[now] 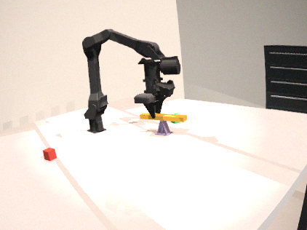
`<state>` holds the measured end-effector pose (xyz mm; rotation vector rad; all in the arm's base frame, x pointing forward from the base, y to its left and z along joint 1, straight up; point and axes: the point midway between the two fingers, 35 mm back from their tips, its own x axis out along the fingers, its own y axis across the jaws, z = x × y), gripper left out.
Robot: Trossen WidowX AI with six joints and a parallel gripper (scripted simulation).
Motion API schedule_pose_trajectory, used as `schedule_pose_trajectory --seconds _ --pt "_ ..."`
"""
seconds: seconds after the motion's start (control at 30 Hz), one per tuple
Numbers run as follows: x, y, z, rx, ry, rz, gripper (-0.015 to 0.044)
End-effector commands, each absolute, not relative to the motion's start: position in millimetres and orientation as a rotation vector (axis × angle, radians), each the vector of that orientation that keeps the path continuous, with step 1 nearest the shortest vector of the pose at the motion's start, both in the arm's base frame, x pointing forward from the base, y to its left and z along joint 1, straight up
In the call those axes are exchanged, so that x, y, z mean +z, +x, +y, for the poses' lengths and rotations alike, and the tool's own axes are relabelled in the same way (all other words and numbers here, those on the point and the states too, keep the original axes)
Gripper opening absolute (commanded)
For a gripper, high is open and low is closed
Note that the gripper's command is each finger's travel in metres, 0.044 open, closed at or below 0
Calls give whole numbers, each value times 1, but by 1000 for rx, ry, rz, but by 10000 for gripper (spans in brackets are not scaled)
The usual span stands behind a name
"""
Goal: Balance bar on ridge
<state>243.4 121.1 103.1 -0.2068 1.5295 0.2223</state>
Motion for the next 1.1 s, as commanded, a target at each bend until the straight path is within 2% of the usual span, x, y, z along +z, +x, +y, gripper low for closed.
schedule_pose_trajectory --seconds 0.0,1.07 --pt "102 242 121 221 -208 1536 0" --pt "103 242 121 221 -208 1536 0"
